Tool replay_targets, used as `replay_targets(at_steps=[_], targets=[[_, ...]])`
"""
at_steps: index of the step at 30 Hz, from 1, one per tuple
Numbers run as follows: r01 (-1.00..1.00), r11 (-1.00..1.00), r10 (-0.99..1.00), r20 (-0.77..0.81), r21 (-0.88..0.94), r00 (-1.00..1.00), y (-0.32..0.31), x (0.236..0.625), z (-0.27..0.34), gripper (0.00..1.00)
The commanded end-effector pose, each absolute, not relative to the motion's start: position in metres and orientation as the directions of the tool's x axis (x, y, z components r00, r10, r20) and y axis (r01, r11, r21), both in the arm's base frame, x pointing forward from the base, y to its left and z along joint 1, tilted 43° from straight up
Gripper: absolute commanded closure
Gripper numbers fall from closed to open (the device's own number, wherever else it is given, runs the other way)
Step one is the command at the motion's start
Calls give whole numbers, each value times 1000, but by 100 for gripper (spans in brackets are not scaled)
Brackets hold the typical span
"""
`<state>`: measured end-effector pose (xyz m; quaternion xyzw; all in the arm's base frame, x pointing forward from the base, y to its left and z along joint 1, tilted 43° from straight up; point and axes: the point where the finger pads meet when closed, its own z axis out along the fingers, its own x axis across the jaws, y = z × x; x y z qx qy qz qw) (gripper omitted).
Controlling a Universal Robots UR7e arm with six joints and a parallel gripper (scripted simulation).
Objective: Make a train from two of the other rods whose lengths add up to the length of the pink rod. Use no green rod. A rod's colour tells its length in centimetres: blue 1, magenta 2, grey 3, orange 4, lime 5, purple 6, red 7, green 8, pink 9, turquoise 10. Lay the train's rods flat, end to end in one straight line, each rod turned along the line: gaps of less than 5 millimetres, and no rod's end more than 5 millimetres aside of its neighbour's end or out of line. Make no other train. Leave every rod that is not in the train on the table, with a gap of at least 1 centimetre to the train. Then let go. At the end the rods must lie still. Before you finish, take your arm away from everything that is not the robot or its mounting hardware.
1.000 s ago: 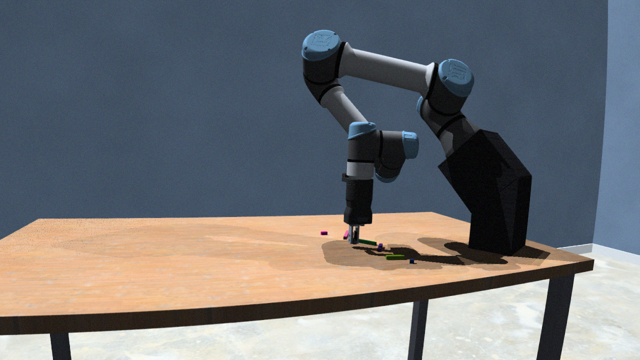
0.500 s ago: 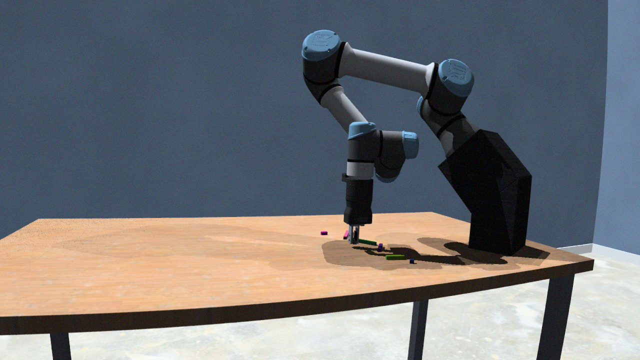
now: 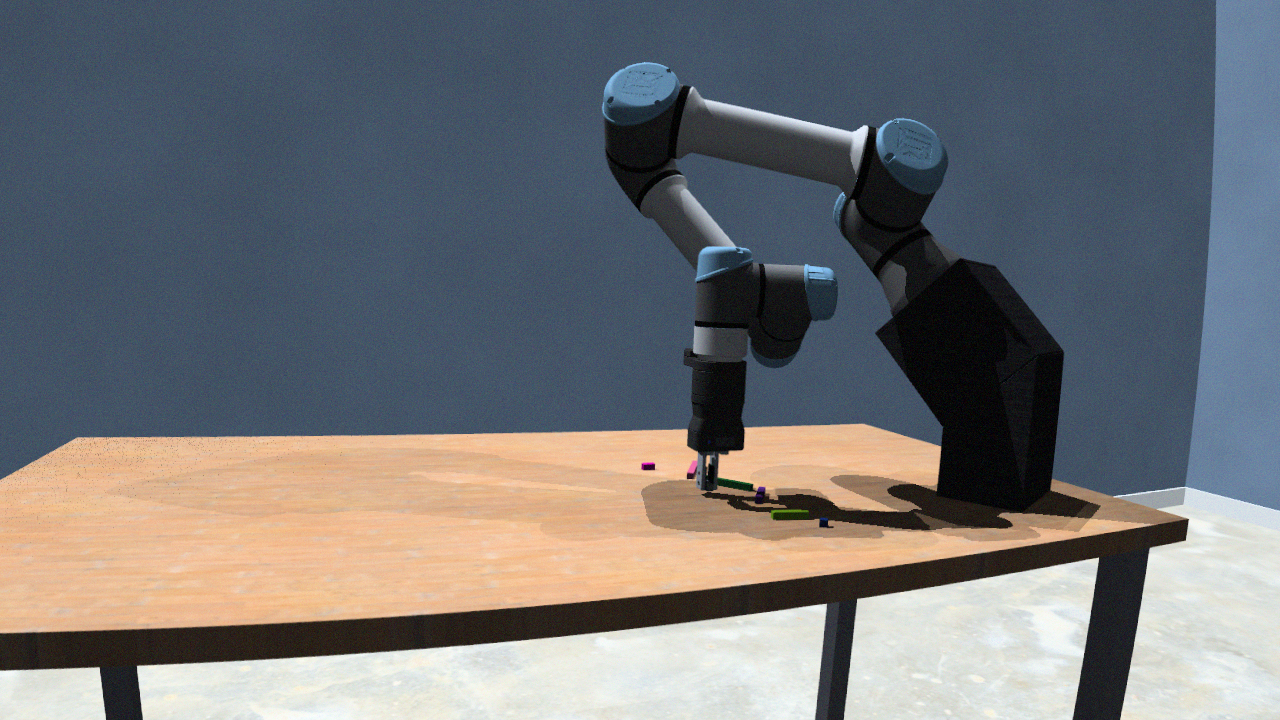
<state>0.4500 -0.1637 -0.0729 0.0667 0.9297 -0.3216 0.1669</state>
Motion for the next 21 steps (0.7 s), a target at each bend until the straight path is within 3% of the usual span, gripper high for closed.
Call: replay_targets(at_steps=[1,21], targets=[[231,784,16,-354,-576,-935,-166,451,-76,76],[231,784,16,-354,-576,-935,-169,452,-79,76]])
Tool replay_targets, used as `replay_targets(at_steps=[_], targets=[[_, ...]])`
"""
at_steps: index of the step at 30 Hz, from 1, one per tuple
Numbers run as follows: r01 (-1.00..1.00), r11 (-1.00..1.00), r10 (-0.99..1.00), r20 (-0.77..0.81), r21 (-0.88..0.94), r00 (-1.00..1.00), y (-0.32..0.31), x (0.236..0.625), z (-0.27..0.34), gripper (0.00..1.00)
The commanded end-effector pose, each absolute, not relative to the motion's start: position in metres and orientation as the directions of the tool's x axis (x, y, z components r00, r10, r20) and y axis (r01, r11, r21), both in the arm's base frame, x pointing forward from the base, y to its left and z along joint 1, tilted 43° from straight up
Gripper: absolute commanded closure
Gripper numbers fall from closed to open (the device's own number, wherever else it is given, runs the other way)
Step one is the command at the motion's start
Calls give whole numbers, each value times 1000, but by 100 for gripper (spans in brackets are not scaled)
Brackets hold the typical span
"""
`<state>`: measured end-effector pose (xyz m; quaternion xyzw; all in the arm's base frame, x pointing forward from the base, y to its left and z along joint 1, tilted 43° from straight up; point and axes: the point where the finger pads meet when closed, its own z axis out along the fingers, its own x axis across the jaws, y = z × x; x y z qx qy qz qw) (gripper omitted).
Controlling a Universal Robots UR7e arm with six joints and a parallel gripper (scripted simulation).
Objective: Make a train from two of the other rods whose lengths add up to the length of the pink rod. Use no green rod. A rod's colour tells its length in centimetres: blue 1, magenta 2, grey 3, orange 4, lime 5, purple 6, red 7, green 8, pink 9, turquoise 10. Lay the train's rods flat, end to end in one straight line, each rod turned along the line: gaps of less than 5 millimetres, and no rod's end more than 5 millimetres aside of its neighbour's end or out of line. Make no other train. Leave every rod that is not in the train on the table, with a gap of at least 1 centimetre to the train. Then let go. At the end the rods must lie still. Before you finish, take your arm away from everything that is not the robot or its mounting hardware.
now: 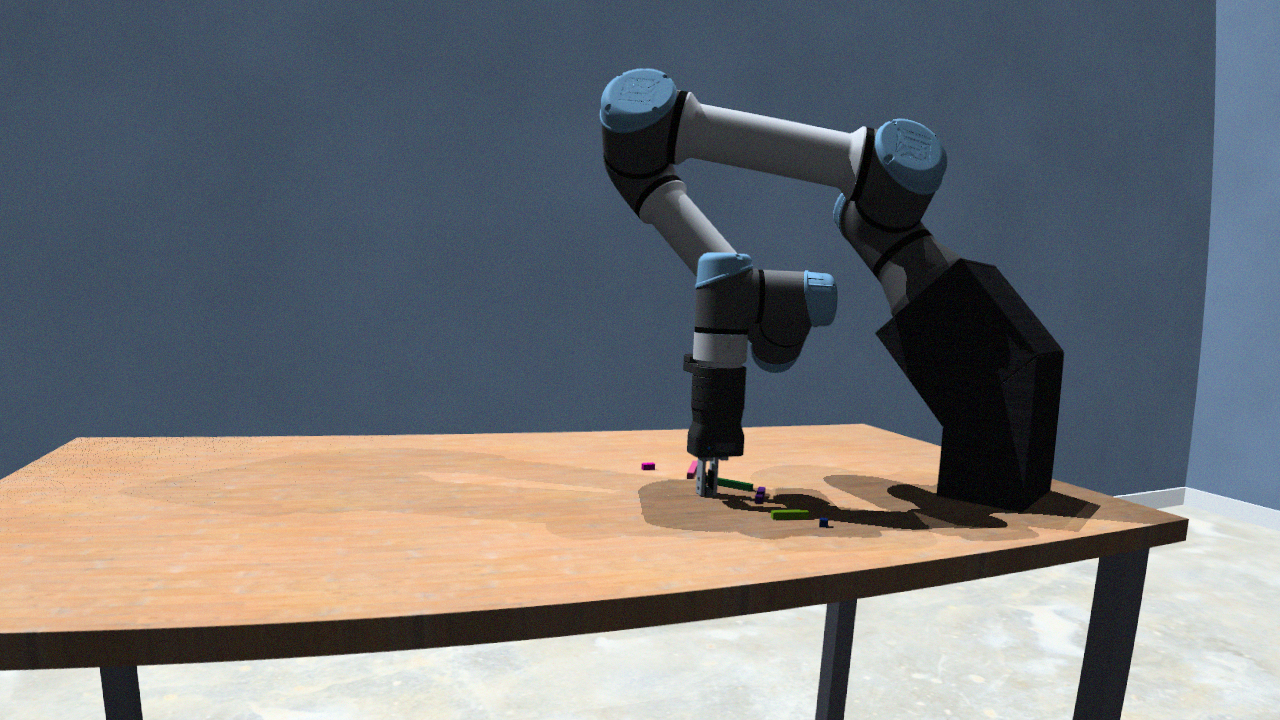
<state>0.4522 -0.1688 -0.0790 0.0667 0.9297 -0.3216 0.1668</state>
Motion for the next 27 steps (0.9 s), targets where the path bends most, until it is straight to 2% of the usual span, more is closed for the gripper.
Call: replay_targets(at_steps=[1,24,25,27], targets=[[231,784,16,-354,-576,-935,-169,452,-79,76],[231,784,16,-354,-576,-935,-169,452,-79,76],[231,784,16,-354,-576,-935,-169,452,-79,70],[231,784,16,-354,-576,-935,-169,452,-79,70]])
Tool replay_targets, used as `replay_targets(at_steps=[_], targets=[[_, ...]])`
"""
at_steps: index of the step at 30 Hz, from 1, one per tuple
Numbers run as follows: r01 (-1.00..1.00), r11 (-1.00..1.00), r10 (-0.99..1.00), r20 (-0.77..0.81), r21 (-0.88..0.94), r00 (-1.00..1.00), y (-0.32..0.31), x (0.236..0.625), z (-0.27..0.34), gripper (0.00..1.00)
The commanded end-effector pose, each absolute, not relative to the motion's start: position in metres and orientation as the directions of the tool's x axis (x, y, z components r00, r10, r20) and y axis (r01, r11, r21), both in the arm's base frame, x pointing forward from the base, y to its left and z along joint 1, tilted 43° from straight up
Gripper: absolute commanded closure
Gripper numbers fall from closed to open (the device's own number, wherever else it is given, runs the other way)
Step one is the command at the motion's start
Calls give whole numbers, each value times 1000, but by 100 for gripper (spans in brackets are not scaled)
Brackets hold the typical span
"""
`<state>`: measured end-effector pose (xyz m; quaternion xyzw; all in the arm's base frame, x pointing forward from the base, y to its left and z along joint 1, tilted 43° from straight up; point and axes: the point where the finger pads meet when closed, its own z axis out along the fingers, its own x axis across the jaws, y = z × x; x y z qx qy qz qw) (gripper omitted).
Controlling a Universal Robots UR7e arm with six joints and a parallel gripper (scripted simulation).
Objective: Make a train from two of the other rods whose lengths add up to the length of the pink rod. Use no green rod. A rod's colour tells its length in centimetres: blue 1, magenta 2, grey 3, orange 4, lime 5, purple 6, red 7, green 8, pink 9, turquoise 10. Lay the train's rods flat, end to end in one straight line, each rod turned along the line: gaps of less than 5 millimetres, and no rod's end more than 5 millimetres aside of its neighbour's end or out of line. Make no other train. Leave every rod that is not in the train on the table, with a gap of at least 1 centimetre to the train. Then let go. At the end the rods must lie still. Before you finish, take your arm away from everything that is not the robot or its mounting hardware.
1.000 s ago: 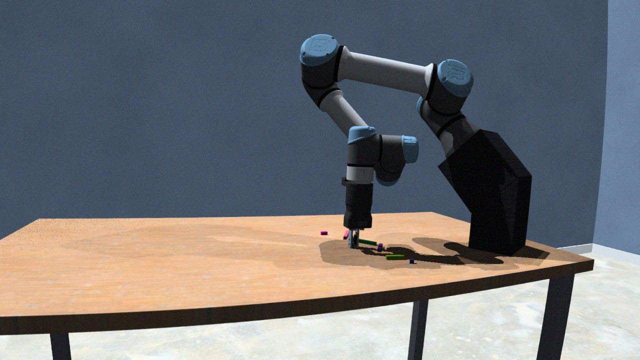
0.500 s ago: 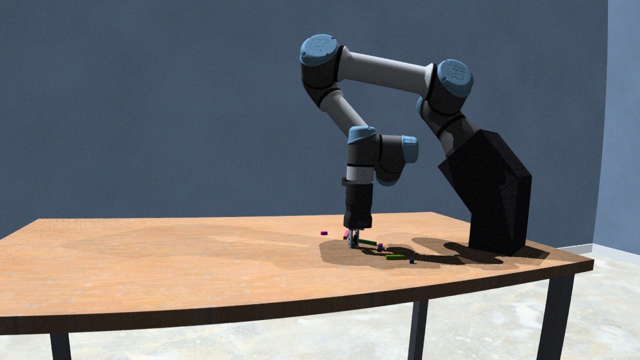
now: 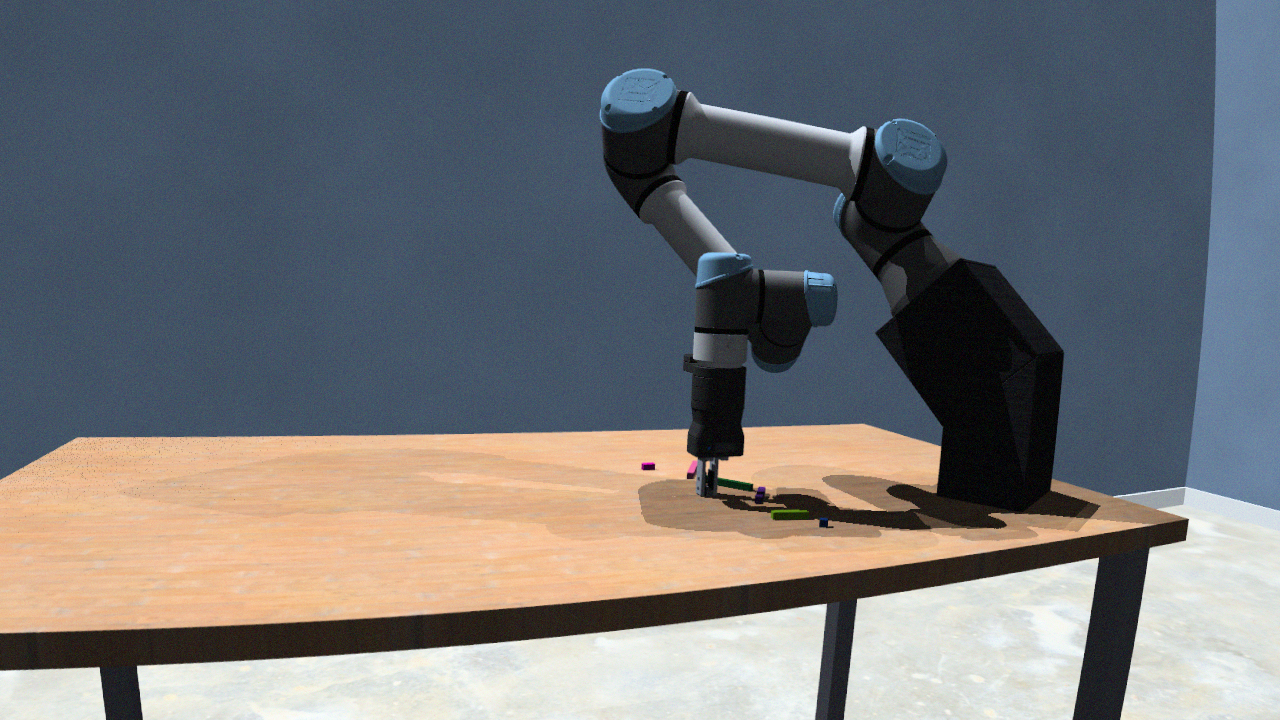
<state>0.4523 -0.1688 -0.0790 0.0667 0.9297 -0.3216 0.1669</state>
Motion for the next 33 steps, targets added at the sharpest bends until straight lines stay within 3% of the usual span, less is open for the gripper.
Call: replay_targets(at_steps=[1,5,6,8,9,11,12,33], targets=[[231,784,16,-354,-576,-935,-169,452,-79,70],[231,784,16,-354,-576,-935,-169,452,-79,64],[231,784,16,-354,-576,-935,-169,452,-79,58],[231,784,16,-354,-576,-935,-169,452,-79,58],[231,784,16,-354,-576,-935,-169,452,-79,52],[231,784,16,-354,-576,-935,-169,452,-79,52],[231,784,16,-354,-576,-935,-169,452,-79,46],[231,784,16,-354,-576,-935,-159,448,-67,46]])
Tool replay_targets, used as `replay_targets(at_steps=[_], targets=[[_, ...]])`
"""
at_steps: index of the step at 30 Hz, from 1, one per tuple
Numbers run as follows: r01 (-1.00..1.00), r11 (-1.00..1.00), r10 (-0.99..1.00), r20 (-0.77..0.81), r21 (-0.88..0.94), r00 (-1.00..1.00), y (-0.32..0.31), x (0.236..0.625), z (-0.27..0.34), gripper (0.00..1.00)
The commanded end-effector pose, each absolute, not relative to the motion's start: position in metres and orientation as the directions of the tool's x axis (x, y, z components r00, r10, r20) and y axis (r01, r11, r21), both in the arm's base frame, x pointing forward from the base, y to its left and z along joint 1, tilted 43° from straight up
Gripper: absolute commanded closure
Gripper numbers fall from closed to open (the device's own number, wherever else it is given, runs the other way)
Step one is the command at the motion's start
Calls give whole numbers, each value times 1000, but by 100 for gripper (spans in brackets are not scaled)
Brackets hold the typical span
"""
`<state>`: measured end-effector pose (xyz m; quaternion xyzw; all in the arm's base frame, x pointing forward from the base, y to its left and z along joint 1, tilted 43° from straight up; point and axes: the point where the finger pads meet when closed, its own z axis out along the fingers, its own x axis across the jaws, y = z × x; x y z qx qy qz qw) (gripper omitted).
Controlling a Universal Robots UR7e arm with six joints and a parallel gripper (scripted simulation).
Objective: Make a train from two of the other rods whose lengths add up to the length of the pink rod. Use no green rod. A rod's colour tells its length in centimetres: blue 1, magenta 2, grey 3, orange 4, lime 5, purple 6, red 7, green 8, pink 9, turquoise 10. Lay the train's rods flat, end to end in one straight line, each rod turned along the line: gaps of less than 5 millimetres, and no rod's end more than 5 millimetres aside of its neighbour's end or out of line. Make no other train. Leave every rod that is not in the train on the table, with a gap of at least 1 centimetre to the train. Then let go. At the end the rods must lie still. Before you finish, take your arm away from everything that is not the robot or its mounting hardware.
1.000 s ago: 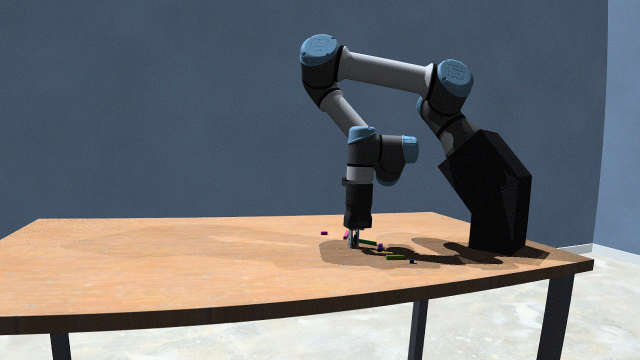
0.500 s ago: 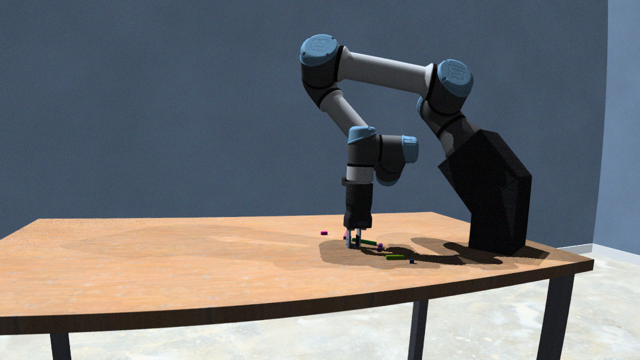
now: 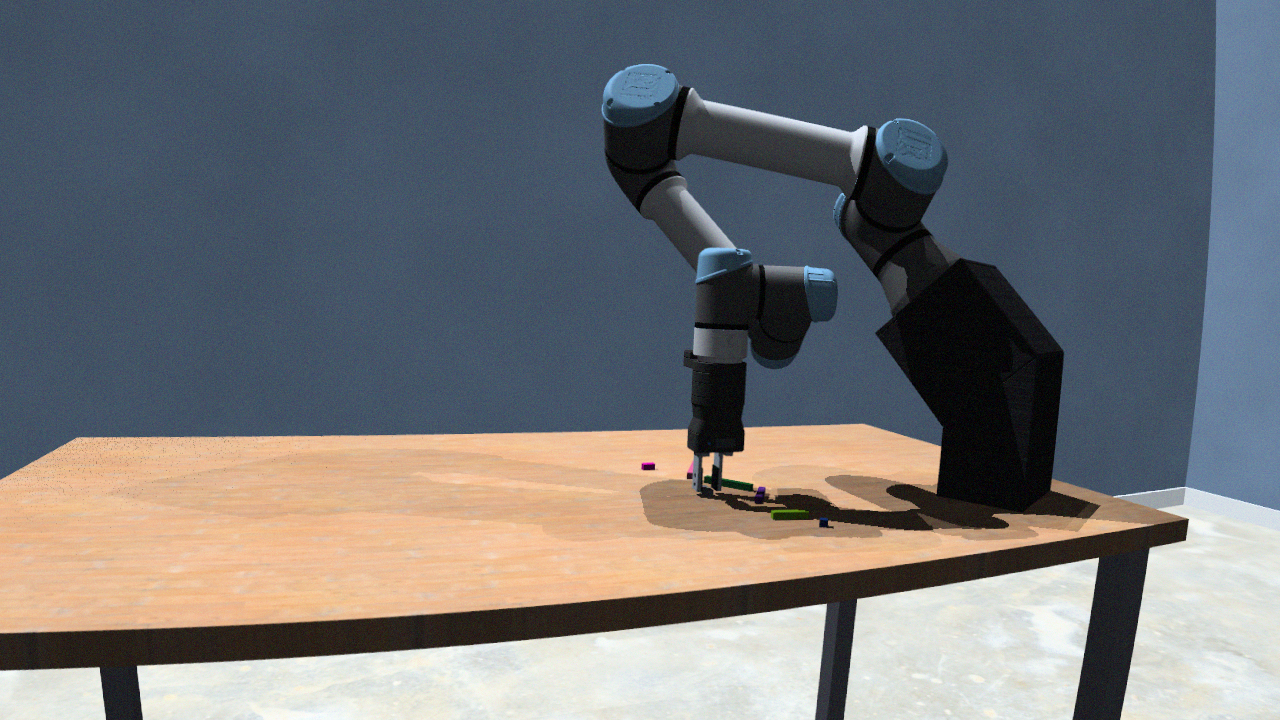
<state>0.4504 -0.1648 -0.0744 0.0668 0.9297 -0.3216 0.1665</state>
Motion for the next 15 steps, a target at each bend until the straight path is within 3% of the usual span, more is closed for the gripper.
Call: replay_targets(at_steps=[1,15], targets=[[231,784,16,-354,-576,-935,-159,448,-67,46],[231,784,16,-354,-576,-935,-121,432,-22,46]])
